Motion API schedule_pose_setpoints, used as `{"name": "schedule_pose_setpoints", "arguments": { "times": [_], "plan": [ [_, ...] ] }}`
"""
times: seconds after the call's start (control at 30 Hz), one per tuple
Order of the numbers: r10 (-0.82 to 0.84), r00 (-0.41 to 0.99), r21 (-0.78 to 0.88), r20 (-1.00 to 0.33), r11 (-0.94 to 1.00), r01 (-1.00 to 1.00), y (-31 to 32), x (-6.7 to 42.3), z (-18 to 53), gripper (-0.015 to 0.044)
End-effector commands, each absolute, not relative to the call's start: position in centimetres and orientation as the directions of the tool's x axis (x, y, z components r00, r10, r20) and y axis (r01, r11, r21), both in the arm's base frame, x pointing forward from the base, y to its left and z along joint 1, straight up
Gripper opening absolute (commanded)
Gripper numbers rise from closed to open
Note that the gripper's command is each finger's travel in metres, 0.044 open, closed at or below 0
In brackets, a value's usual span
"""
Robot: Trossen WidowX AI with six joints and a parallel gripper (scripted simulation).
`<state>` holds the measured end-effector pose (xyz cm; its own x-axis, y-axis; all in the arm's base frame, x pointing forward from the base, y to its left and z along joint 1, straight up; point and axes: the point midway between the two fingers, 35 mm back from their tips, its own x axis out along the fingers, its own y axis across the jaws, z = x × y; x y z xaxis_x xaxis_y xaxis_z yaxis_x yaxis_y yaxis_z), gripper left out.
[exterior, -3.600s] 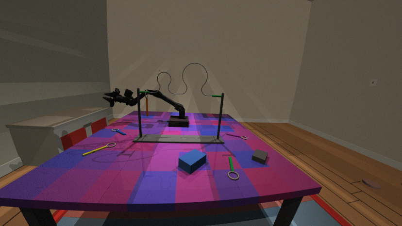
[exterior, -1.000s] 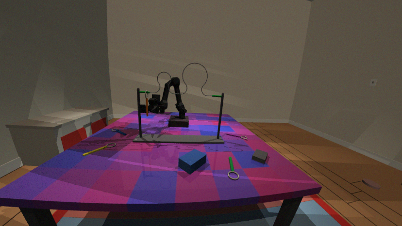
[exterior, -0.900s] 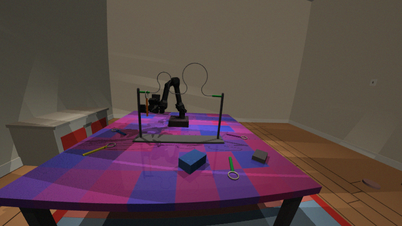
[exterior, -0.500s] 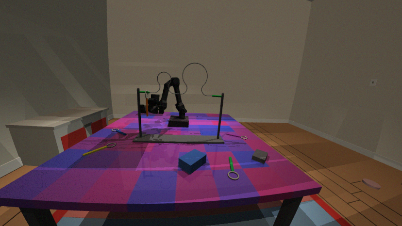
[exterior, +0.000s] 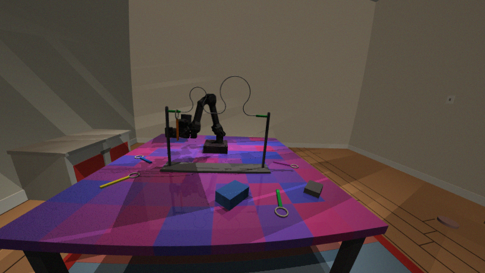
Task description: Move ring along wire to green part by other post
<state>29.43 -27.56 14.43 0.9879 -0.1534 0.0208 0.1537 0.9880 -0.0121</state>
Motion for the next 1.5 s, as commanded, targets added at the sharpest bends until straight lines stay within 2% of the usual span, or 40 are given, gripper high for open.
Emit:
{"name": "schedule_pose_setpoints", "arguments": {
  "times": [0.0, 0.53, 1.13, 1.47],
  "plan": [
    [-0.158, 0.987, -0.014, 0.018, 0.987, 0.159, -27.8, 30.1, 14.3, 0.016],
    [-0.158, 0.987, -0.014, 0.02, 0.987, 0.159, -27.9, 32.5, 14.4, 0.016],
    [-0.158, 0.987, -0.014, 0.02, 0.987, 0.159, -27.9, 32.6, 14.4, 0.016],
    [-0.152, 0.988, -0.011, 0.023, 0.988, 0.152, -27.8, 32.6, 14.5, -0.0103]
  ]
}}
